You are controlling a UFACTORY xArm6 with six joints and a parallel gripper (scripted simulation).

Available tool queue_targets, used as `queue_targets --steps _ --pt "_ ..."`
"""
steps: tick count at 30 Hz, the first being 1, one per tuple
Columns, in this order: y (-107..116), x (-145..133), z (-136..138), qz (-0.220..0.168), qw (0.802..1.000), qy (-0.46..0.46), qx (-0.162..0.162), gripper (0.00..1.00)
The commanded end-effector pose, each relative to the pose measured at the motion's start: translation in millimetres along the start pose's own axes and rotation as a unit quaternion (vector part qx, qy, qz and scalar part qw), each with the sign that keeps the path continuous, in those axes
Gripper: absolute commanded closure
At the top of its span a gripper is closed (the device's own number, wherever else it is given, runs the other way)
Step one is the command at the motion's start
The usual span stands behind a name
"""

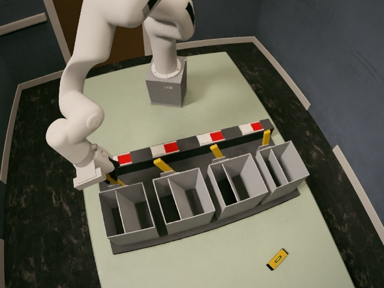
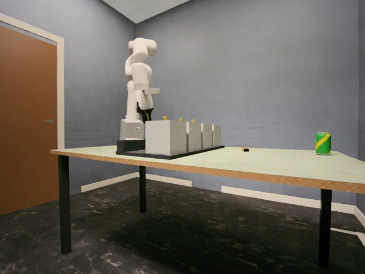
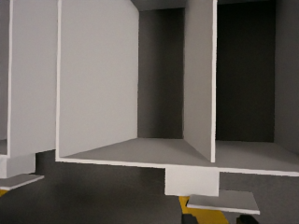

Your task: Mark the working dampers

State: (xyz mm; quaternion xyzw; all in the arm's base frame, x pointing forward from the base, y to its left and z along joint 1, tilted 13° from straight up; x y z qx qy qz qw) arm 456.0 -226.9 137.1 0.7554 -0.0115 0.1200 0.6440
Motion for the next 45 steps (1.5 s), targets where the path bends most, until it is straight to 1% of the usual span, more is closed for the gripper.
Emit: queue_targets --steps 1,15,28,30,45 --pt "2 1 1 0.002 1.0 0.0 -0.001 0.81" --pt "2 1 2 0.001 1.0 0.0 0.004 0.81" --pt "1 1 9 0.0 1.0 0.0 0.03 0.81" --pt "1 1 9 0.0 1.0 0.0 0.03 0.81" --pt "0 2 25 -0.001 0.996 0.001 0.086 0.81"
Point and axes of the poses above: the point where the finger pads meet when closed, its own y axis back along the fingers, its own z axis across the jaws, x = y × z, the point moved 4 cm from there along y, back along the fingers, and after that the axes turned 2 degrees about -y, right-handed, at the moved point
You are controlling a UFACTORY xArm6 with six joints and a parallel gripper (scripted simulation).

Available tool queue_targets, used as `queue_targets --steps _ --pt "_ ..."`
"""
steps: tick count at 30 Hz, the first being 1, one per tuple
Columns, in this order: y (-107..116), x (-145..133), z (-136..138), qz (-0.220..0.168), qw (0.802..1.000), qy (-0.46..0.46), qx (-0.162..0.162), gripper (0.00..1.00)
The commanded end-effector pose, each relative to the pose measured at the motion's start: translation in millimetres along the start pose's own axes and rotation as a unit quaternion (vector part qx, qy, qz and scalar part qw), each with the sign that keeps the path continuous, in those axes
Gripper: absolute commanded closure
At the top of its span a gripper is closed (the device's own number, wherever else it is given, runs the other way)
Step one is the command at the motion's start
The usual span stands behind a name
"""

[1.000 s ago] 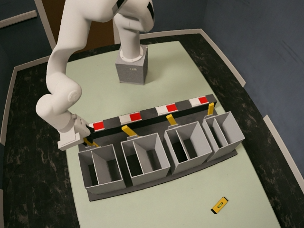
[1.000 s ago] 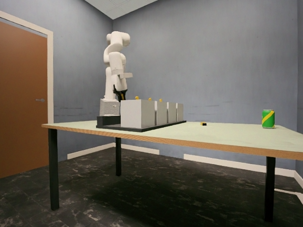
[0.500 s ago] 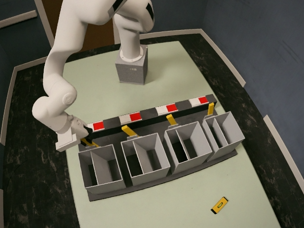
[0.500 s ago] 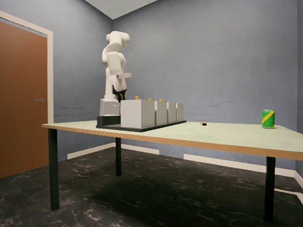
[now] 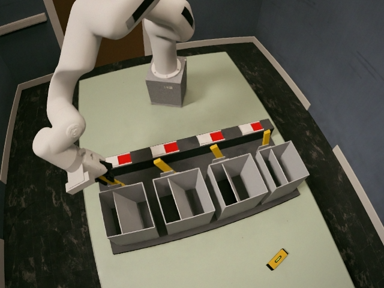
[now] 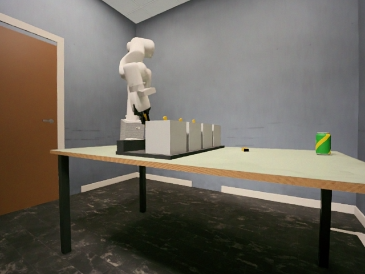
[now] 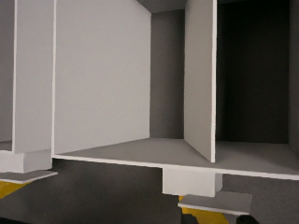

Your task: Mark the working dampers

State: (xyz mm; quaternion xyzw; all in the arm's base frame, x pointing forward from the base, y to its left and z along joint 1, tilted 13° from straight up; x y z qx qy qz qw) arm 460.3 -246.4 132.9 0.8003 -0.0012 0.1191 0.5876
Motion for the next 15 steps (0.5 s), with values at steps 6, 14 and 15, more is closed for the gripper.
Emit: queue_targets --steps 6,14,15 --pt "2 2 9 0.0 1.0 0.001 0.031 0.81" --pt "1 2 19 -0.001 0.998 0.001 0.065 0.81" --pt "0 2 20 -0.002 0.998 0.001 0.069 0.81"
Point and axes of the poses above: the point where the finger pads meet when closed, its own y axis back along the fingers, its own z axis across the jaws, x = y × z, the point moved 4 cm from there along y, back along the fingers, and after that the axes turned 2 degrees about -y, right-handed, at the moved point
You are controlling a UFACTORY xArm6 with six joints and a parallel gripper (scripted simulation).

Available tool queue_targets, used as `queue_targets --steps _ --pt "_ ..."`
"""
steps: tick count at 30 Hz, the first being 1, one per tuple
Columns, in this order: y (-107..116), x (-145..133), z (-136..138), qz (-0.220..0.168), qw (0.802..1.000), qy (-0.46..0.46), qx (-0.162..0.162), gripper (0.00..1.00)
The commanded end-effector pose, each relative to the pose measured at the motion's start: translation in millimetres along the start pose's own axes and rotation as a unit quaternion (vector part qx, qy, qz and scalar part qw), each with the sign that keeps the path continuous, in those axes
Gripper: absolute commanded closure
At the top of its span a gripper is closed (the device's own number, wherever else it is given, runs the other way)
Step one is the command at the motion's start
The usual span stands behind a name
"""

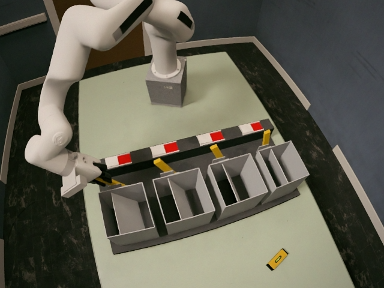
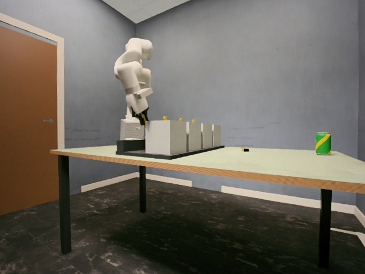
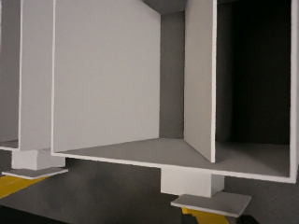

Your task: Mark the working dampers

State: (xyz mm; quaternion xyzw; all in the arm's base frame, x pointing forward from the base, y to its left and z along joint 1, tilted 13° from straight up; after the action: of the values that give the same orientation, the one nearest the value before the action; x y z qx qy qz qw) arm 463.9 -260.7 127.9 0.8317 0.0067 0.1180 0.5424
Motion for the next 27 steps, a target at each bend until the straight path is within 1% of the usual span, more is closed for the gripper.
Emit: queue_targets --steps 1,4,17,27 --pt "2 1 5 0.0 1.0 0.001 0.018 0.81" --pt "2 1 6 0.0 1.0 0.001 0.022 0.81" --pt "1 2 18 -0.002 0.998 0.001 0.062 0.81" --pt "0 2 22 -0.002 0.997 0.001 0.076 0.81"
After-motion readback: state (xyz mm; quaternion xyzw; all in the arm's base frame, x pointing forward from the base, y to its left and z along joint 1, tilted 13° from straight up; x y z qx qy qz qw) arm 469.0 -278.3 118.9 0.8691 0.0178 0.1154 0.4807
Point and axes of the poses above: the point where the finger pads meet when closed, its own y axis back along the fingers, its own z axis across the jaws, x = y × z, the point moved 4 cm from there along y, back along the fingers, and after that the axes turned 2 degrees about -y, right-handed, at the moved point
